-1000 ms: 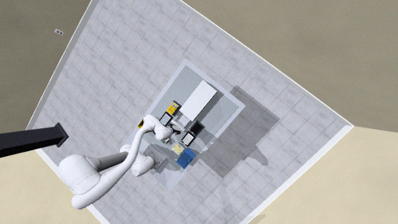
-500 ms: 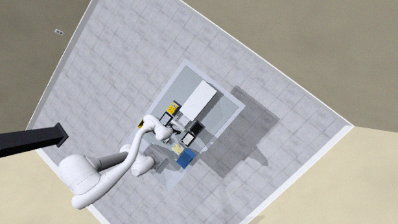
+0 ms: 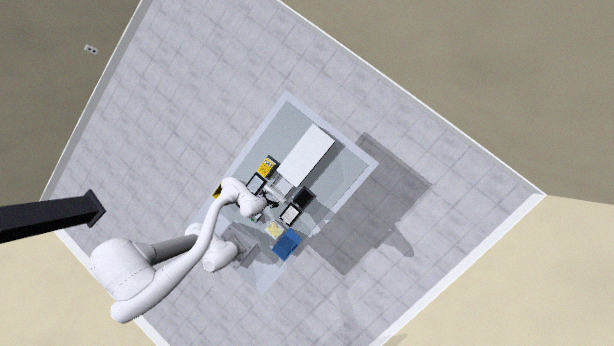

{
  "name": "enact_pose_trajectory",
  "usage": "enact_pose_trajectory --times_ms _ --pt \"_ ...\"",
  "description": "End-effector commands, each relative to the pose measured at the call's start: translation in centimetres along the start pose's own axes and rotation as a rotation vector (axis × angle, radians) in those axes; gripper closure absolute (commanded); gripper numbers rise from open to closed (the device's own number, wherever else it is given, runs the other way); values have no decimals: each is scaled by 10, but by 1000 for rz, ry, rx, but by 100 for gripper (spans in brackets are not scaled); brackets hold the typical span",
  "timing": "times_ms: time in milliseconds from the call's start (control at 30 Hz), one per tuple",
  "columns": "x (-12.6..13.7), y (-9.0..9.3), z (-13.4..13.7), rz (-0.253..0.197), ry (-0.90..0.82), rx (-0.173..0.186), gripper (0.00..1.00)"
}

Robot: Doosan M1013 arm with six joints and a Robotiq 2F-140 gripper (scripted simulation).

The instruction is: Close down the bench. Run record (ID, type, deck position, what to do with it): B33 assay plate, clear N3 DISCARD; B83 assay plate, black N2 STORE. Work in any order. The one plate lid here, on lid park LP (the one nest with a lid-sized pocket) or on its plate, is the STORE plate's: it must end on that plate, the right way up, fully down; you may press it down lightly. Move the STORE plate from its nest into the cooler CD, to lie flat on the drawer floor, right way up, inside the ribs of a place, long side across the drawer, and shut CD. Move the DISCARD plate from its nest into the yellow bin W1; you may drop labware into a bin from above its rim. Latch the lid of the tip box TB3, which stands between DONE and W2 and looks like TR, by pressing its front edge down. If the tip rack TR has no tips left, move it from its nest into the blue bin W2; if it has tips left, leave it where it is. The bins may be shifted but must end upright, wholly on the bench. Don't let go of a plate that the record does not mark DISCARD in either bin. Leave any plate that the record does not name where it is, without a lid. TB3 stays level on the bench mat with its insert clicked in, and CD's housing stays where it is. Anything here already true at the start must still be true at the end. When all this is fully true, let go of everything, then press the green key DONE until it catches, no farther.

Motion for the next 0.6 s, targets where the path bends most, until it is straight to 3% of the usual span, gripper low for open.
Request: enact_pose_trajectory --times_ms 0,567 --pt "0 0 0 0 0 0 100" --pt "5 0 0 0 0 0 100"
Point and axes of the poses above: the point where the finger pads meet when closed, its own y axis out along the fingers, its own z axis across the jaws, x = y × z, the point moved 7 cm from there along -y, back along the fingers
